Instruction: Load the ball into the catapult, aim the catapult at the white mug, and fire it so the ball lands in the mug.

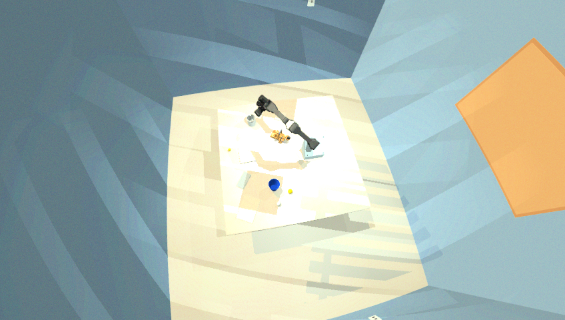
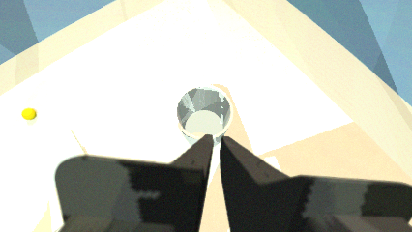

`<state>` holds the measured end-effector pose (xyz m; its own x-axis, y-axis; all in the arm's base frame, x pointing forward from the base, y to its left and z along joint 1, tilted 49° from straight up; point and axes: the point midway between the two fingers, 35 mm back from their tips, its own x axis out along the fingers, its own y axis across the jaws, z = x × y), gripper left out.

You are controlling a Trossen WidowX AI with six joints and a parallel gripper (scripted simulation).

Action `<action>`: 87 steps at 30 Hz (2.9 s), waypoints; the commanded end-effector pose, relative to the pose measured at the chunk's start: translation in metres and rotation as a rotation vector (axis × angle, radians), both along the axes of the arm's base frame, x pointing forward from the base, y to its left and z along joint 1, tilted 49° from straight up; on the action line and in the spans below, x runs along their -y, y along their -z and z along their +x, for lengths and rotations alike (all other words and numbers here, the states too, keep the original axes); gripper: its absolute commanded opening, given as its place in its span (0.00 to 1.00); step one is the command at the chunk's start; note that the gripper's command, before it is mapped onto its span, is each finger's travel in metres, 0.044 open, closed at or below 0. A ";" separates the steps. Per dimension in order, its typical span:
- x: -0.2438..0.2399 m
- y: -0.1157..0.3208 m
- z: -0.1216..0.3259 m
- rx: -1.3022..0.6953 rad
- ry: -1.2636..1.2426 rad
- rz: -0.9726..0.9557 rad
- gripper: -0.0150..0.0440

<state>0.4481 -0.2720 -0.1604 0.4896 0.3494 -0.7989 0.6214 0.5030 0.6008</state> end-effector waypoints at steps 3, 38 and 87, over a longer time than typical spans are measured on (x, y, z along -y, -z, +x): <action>0.001 -0.001 0.001 0.005 0.005 0.001 0.25; -0.146 -0.028 -0.057 -0.078 -0.882 -0.267 0.25; -0.262 -0.081 -0.217 -0.037 -2.137 -0.249 0.25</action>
<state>0.2339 -0.0129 -0.0760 -0.4115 0.1182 -0.9037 -0.8454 0.3210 0.4269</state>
